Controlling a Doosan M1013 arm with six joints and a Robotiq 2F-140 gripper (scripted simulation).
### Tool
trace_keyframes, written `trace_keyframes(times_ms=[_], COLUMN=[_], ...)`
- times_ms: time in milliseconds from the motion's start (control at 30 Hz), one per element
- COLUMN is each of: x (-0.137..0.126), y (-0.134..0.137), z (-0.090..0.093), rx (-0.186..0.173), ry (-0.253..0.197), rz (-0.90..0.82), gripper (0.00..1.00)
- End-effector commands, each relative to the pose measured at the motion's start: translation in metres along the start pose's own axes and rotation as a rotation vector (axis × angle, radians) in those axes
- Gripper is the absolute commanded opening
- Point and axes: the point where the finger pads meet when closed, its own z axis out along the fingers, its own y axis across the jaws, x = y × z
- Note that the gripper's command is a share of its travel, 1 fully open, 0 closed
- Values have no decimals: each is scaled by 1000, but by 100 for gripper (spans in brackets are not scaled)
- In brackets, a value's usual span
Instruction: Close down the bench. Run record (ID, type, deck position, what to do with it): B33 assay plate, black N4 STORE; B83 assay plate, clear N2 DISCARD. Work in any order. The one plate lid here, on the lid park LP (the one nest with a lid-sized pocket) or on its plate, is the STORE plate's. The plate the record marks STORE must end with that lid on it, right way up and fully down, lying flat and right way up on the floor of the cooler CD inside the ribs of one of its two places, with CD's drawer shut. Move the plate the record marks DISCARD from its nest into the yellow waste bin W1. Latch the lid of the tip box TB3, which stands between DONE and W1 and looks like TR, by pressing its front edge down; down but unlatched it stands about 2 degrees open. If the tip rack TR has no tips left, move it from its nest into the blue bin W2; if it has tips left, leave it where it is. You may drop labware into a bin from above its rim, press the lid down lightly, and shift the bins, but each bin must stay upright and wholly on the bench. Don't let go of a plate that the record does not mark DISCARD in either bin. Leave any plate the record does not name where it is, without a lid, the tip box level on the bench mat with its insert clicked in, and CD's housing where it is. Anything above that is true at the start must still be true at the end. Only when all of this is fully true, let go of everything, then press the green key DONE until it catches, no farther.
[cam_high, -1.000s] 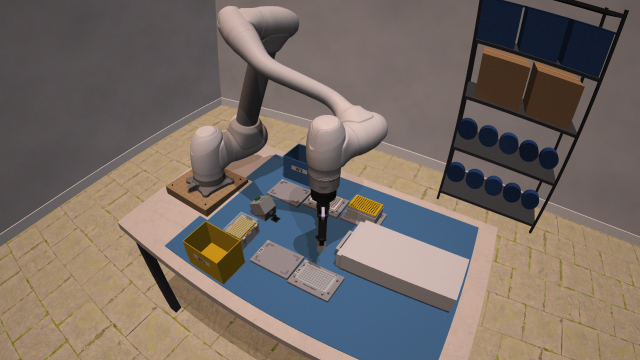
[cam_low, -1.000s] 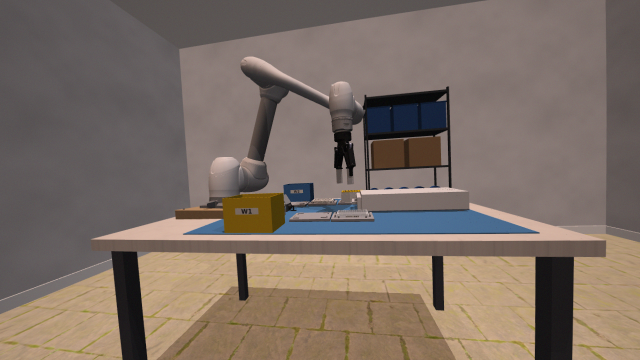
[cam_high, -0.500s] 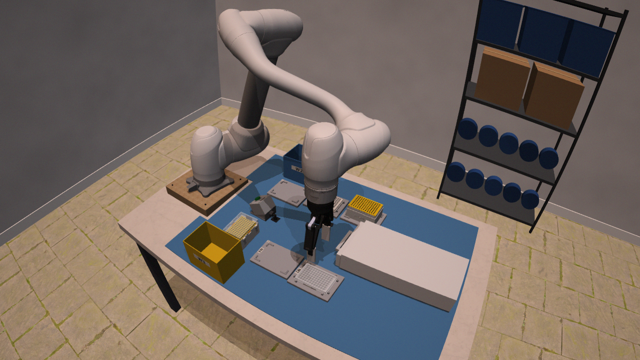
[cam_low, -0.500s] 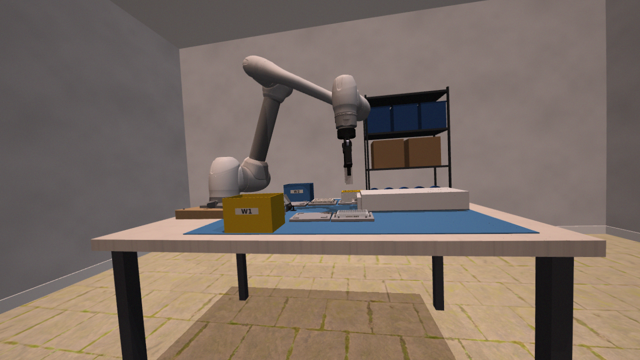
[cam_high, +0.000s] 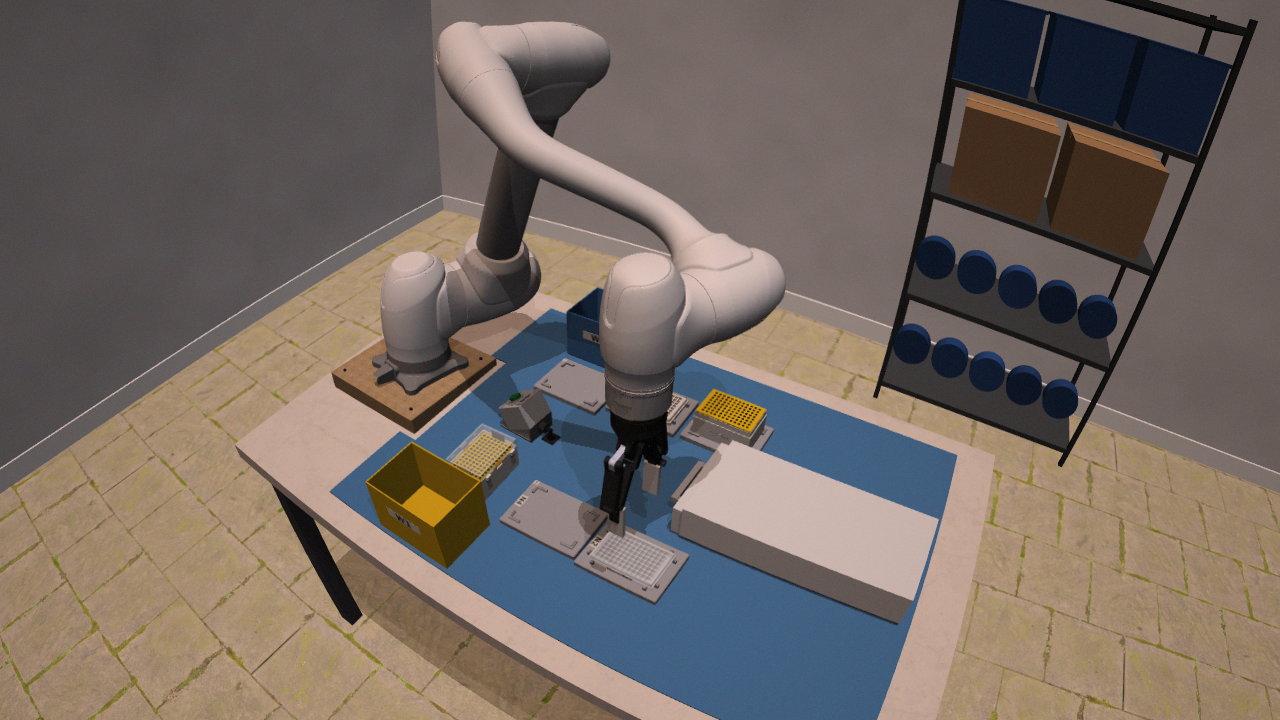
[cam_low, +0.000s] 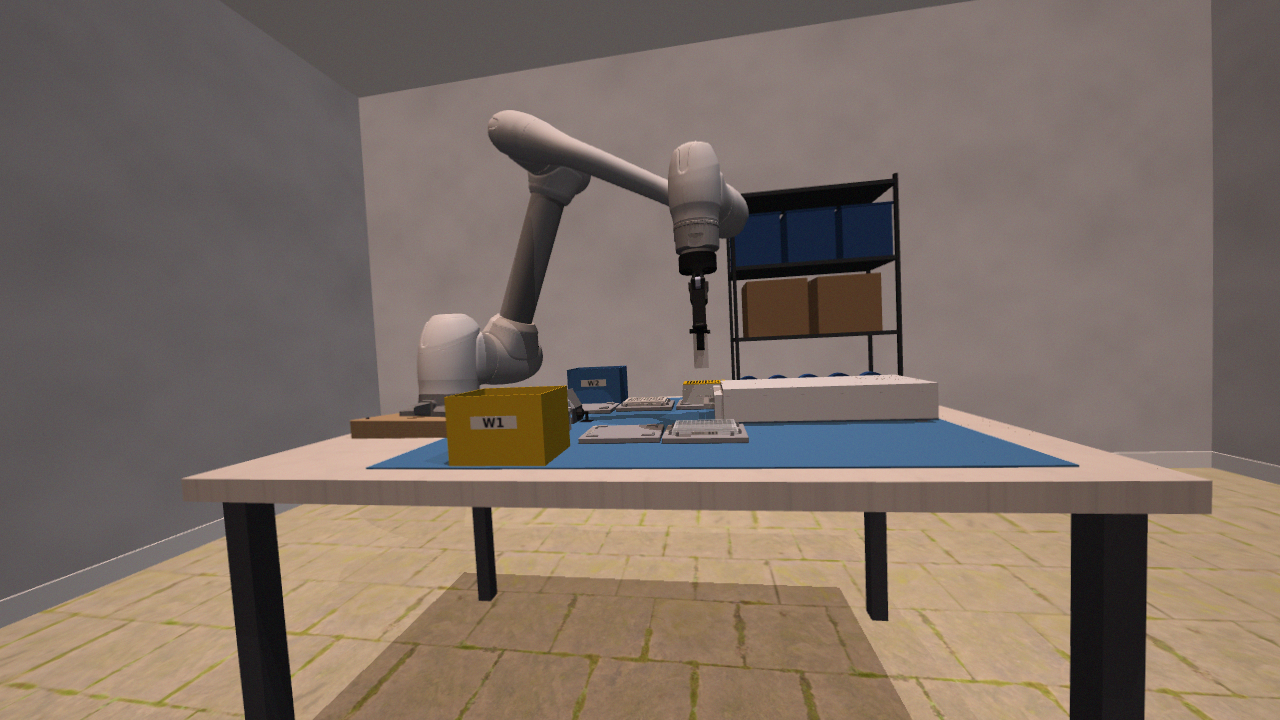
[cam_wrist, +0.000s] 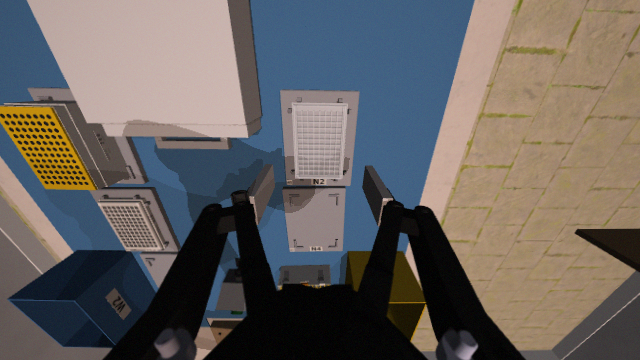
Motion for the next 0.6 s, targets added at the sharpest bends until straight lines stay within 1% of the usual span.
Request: trace_keyframes(times_ms=[0, 567], x=[0, 0], y=[0, 0], z=[0, 20], rx=[0, 0], ry=[0, 0], rz=[0, 0], gripper=[66, 66])
